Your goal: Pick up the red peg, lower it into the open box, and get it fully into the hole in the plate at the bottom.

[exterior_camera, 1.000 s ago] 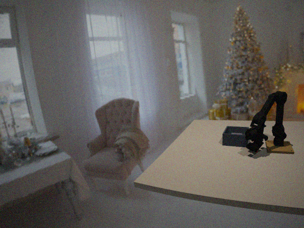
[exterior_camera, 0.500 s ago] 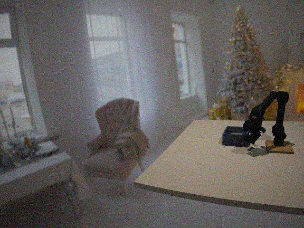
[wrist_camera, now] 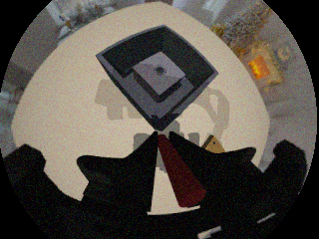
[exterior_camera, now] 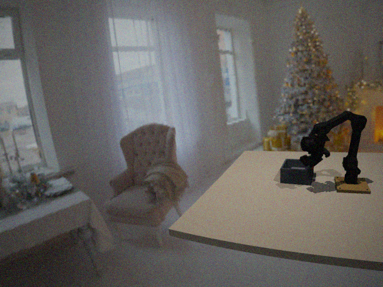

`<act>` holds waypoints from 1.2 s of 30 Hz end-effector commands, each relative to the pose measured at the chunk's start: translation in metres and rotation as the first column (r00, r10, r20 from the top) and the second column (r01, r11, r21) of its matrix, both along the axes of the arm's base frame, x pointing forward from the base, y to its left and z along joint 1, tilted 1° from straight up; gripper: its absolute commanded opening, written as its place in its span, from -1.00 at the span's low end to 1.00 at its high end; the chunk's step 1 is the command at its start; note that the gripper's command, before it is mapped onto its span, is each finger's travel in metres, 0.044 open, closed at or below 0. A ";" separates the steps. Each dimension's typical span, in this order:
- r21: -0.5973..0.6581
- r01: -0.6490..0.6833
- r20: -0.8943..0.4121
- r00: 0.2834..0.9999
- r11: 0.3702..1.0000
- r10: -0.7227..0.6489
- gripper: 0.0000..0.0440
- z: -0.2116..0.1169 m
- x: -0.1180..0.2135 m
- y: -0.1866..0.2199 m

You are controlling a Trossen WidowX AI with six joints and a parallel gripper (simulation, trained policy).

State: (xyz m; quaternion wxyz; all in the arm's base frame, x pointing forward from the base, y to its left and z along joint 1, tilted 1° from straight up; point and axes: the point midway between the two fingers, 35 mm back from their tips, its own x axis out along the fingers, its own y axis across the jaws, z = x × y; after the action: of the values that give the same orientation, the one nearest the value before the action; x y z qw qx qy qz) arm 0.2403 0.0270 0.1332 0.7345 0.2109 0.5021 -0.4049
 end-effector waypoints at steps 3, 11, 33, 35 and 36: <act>-0.012 0.063 0.047 0.997 0.998 -0.063 -1.00 0.010 0.015 -0.023; -0.020 0.126 0.073 0.989 0.992 -0.125 -1.00 0.009 0.033 -0.056; 0.026 0.058 0.031 0.998 0.998 -0.059 -1.00 -0.031 0.071 -0.121; 0.035 0.039 0.023 0.999 0.999 -0.039 -1.00 -0.036 0.073 -0.123; 0.039 0.029 0.019 0.999 0.999 -0.029 -1.00 -0.038 0.074 -0.124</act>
State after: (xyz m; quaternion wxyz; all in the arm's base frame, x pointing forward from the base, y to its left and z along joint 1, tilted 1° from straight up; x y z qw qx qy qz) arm 0.3126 -0.0943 0.1064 0.7312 0.2427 0.4827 -0.4165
